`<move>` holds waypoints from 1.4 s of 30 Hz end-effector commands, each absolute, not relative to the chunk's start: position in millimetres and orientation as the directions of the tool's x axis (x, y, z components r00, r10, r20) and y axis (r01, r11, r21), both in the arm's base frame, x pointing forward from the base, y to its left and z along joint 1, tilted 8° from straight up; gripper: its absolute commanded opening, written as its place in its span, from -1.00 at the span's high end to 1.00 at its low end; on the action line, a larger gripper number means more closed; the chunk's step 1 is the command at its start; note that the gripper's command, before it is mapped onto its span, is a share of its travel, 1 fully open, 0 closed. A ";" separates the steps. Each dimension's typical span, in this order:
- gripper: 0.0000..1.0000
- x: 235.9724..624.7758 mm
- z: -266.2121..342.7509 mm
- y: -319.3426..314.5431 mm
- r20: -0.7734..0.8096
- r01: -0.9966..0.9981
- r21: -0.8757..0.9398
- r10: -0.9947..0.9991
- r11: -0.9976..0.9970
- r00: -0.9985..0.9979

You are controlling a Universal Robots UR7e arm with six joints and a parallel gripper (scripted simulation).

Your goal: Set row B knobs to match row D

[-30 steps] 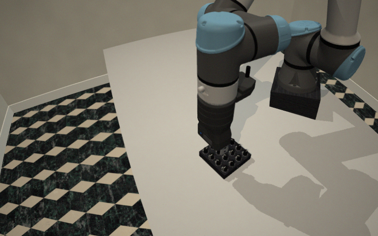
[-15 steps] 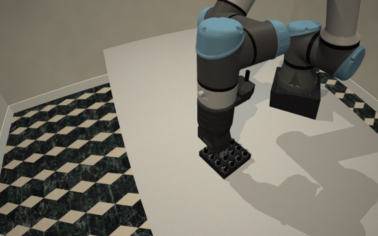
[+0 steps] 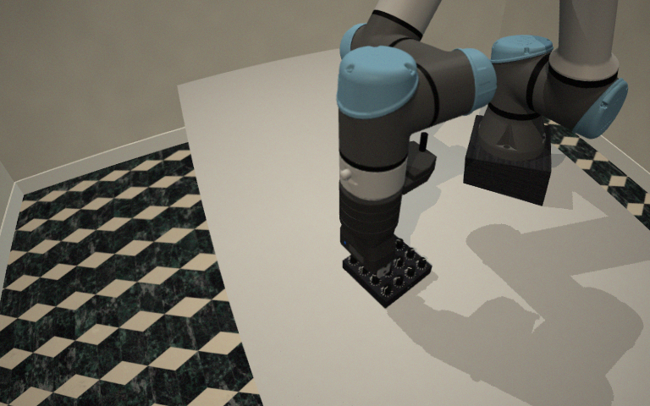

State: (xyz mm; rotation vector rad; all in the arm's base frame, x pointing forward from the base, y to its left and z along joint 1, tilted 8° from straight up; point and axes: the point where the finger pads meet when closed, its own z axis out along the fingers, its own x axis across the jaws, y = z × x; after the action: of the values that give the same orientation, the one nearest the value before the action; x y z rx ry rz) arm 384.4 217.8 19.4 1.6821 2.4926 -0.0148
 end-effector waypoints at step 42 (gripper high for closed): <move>0.07 386.6 5.0 217.0 -0.117 0.924 0.068 0.922 0.377 -0.368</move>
State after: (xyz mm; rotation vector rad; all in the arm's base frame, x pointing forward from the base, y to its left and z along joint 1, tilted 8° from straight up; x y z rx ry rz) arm 386.2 216.9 4.6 1.6820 2.4925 -0.0147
